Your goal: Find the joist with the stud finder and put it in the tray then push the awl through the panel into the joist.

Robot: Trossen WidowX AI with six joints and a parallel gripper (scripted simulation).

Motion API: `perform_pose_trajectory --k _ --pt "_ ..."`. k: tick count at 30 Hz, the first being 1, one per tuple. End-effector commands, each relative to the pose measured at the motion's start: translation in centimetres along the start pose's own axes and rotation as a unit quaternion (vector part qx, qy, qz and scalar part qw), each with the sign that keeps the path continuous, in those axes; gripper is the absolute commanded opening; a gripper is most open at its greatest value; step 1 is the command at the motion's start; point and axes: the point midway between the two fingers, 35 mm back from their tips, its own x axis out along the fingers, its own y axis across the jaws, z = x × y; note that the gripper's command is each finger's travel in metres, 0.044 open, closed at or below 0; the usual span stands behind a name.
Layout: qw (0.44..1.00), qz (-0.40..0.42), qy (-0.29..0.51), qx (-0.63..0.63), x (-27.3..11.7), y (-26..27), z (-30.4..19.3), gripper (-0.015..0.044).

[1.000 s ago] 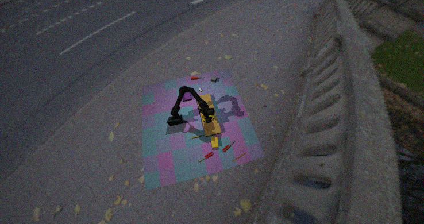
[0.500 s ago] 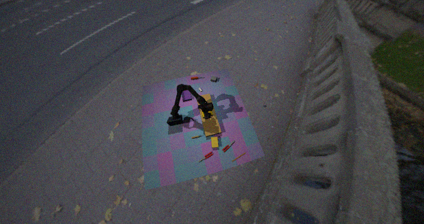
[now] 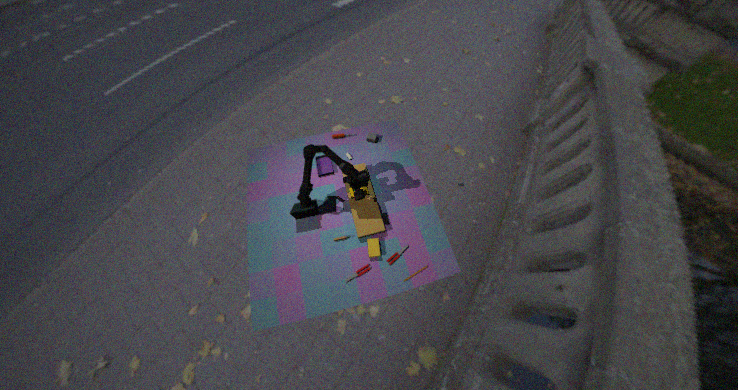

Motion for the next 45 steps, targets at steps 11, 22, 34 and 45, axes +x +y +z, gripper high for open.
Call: perform_pose_trajectory --k 11,22,34,45 --pt "1.0 0.002 0.001 -0.001 0.1 4.4 -0.1 0.0" --pt "1.0 0.003 0.001 -0.001 0.0 7.8 0.0 0.0" --pt "1.0 0.004 0.0 -0.001 0.0 11.6 0.0 0.0" --pt "1.0 0.004 0.0 -0.001 0.0 15.1 0.0 0.0"
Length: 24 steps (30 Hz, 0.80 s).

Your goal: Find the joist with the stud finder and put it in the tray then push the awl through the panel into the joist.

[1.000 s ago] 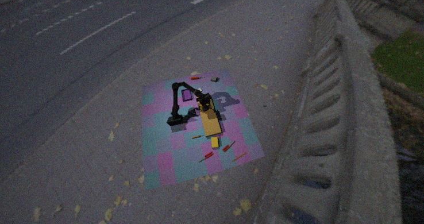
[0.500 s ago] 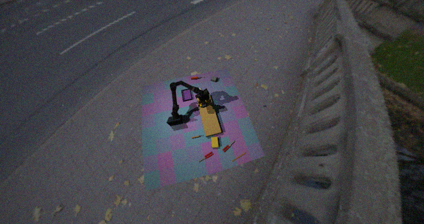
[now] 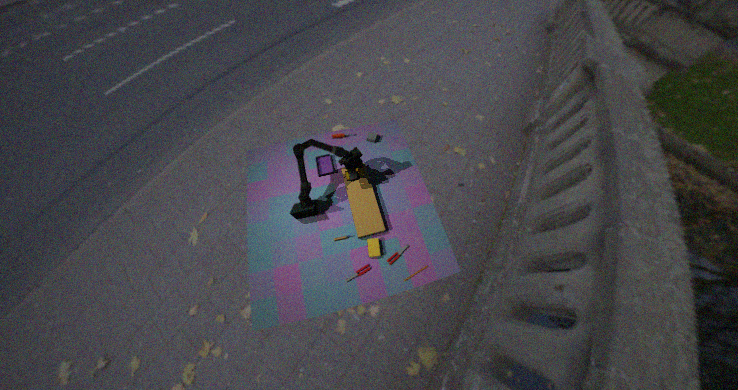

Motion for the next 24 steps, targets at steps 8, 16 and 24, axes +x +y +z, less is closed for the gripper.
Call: perform_pose_trajectory --k 8,16,24 --pt "1.0 0.001 0.0 -0.003 0.0 1.7 0.0 0.0" --pt "1.0 0.002 0.001 -0.004 0.0 1.9 -0.1 0.0" --pt "1.0 0.001 0.001 -0.004 0.0 -0.4 -0.1 0.0"
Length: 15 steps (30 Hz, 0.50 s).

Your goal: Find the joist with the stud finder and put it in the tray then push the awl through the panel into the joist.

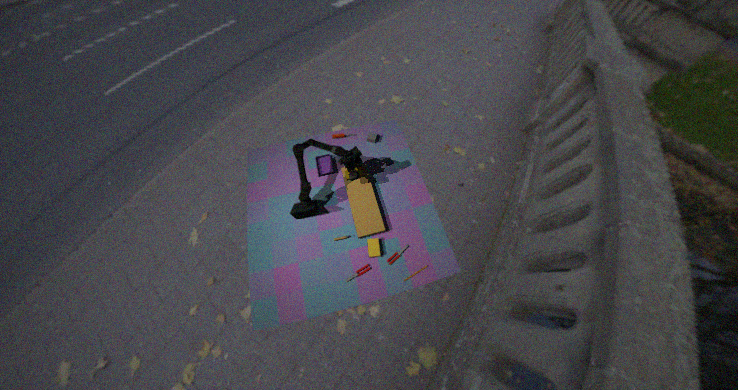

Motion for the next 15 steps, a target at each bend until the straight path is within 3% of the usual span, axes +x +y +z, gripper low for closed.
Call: perform_pose_trajectory --k 1,15 --pt "1.0 -0.001 0.001 0.003 0.1 -1.4 0.0 0.0" --pt "1.0 -0.002 0.001 0.003 0.1 -5.8 -0.1 0.0"
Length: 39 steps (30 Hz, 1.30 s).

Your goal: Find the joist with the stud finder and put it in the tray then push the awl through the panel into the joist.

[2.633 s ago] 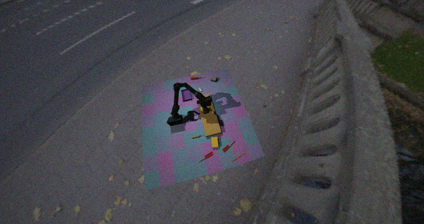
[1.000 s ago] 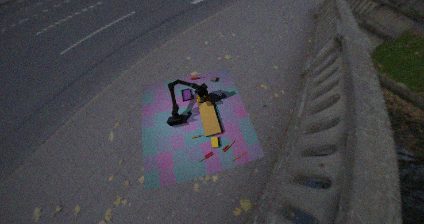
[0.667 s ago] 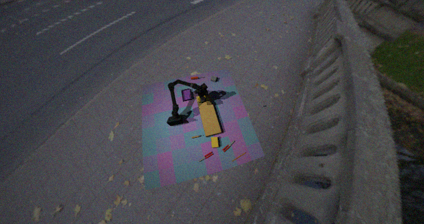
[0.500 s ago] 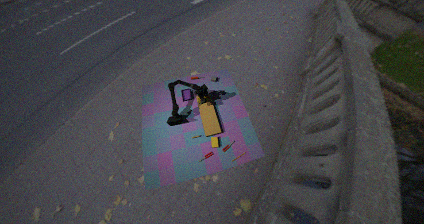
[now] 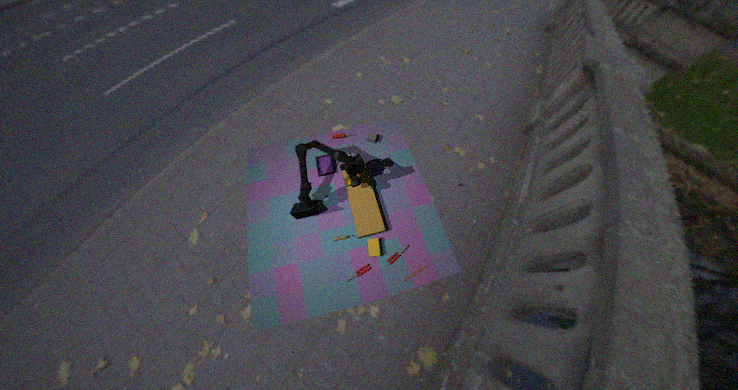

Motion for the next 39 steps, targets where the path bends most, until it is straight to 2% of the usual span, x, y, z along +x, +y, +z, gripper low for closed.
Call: perform_pose_trajectory --k 1,39 --pt "1.0 0.0 0.001 0.001 0.1 -1.3 -0.1 0.0" --pt "1.0 -0.002 0.001 0.001 0.0 -13.2 -0.2 0.0"
